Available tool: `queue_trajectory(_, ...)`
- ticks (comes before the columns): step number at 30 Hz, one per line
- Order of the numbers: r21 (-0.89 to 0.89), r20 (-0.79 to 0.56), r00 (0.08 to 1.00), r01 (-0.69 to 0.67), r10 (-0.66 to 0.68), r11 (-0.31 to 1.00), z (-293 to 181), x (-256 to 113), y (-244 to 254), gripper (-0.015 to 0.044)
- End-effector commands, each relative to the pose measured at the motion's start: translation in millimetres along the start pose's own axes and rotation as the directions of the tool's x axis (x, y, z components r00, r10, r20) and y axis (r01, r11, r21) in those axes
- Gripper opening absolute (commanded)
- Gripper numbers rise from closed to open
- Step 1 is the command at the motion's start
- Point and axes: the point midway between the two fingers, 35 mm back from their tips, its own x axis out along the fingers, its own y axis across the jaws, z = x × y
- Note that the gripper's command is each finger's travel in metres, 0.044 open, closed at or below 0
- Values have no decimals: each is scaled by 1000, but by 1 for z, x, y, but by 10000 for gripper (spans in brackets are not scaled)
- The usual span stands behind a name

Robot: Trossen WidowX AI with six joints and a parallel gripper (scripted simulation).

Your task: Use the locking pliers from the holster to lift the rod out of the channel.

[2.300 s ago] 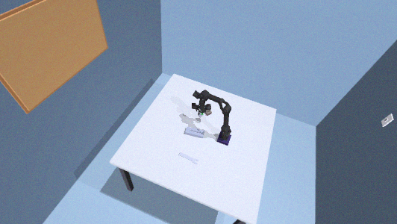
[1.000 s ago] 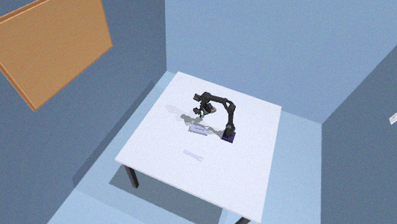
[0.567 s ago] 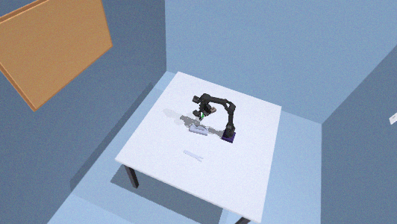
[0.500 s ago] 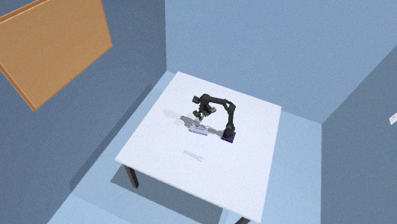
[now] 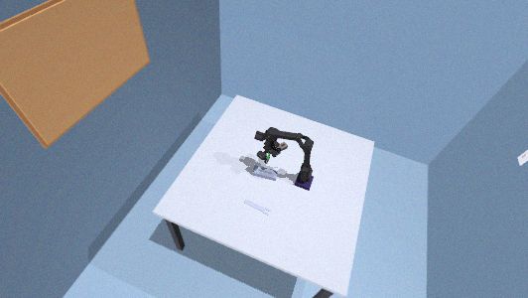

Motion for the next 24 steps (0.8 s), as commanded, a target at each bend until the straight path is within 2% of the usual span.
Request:
queue_trajectory(1,-47,-1,1000,4,-5,999,3,0,-5,319)
queue_trajectory(24,-324,7,1000,9,-7,946,24,1,-36,319)
